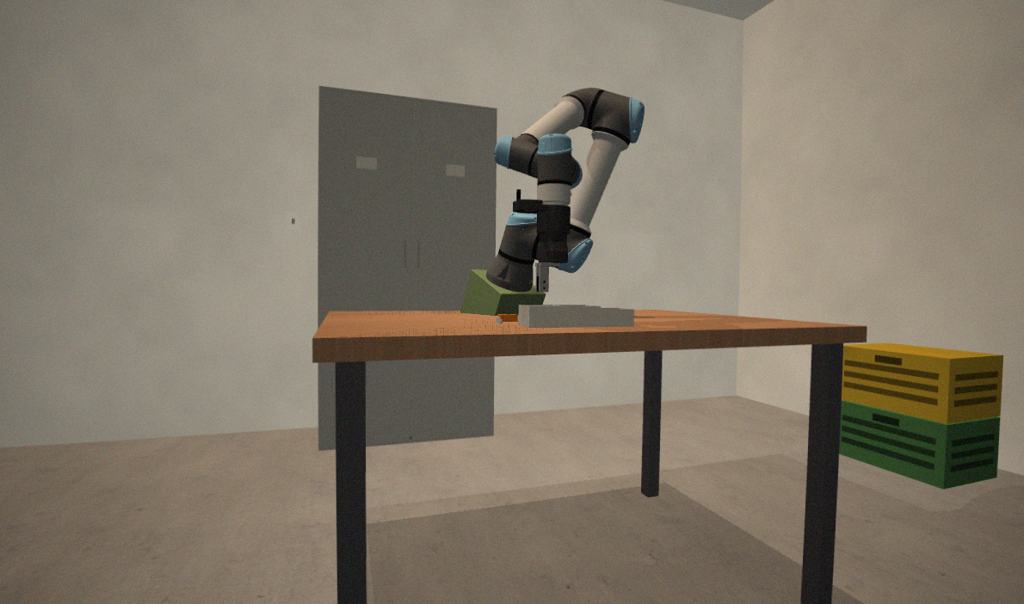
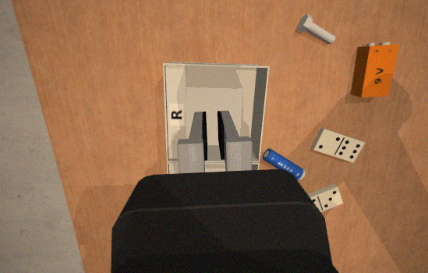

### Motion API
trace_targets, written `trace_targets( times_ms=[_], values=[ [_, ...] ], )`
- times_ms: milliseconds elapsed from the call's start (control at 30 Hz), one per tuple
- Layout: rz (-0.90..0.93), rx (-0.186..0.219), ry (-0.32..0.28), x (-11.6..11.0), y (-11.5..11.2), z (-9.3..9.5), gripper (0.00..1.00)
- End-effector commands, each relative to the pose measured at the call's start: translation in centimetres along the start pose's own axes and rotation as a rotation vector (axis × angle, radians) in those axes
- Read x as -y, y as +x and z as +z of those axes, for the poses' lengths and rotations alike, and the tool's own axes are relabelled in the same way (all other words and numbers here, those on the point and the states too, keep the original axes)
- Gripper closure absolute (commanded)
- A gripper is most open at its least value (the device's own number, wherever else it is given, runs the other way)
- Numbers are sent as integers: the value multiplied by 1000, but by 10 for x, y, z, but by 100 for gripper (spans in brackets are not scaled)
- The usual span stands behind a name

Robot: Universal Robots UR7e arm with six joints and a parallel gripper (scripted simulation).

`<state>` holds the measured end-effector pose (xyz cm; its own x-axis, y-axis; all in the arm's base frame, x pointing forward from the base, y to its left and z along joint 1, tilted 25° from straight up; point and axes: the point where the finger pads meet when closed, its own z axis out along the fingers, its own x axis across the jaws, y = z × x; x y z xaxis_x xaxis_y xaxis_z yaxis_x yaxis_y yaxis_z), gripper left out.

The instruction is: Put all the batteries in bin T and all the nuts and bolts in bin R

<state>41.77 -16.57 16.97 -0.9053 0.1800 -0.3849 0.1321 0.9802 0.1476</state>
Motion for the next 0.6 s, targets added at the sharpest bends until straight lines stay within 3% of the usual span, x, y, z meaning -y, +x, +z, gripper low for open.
trace_targets(
  times_ms=[0, 567],
  values=[
    [-157, 2, 3, -1, 1, 0, 69],
    [-509, 0, 19, -1, 1, 1, 69]
  ],
)
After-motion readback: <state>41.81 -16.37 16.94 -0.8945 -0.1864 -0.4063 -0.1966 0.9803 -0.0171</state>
